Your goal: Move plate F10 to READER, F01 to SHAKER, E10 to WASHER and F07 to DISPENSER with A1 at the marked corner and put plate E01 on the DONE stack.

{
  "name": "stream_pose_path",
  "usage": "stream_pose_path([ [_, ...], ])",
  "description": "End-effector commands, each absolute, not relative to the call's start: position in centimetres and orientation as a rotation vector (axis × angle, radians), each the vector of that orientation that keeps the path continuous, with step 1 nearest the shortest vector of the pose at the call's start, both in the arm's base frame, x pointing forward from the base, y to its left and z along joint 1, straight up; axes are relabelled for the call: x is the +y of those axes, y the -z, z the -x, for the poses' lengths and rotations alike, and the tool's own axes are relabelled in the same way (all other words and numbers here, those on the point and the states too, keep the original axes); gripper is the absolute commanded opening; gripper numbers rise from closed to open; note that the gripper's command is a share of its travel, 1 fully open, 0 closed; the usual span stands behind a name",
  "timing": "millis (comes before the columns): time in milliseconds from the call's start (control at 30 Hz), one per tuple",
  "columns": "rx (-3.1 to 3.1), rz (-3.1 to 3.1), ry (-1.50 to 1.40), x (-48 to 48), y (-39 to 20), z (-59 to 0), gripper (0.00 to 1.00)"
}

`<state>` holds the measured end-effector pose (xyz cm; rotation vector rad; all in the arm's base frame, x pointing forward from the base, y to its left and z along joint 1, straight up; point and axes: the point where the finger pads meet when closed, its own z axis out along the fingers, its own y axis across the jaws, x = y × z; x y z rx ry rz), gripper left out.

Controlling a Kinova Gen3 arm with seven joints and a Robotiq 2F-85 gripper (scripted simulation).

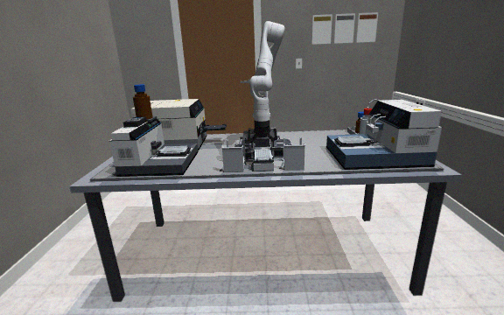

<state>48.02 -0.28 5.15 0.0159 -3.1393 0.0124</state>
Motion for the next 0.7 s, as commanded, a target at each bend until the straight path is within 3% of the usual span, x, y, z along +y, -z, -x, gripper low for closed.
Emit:
stream_pose_path([
  [0, -3.143, -0.012, -0.010, -0.2, -5.0, -48.1, 1.00],
  [667, -3.142, -0.016, -0.007, -0.2, -3.1, -48.0, 1.00],
])
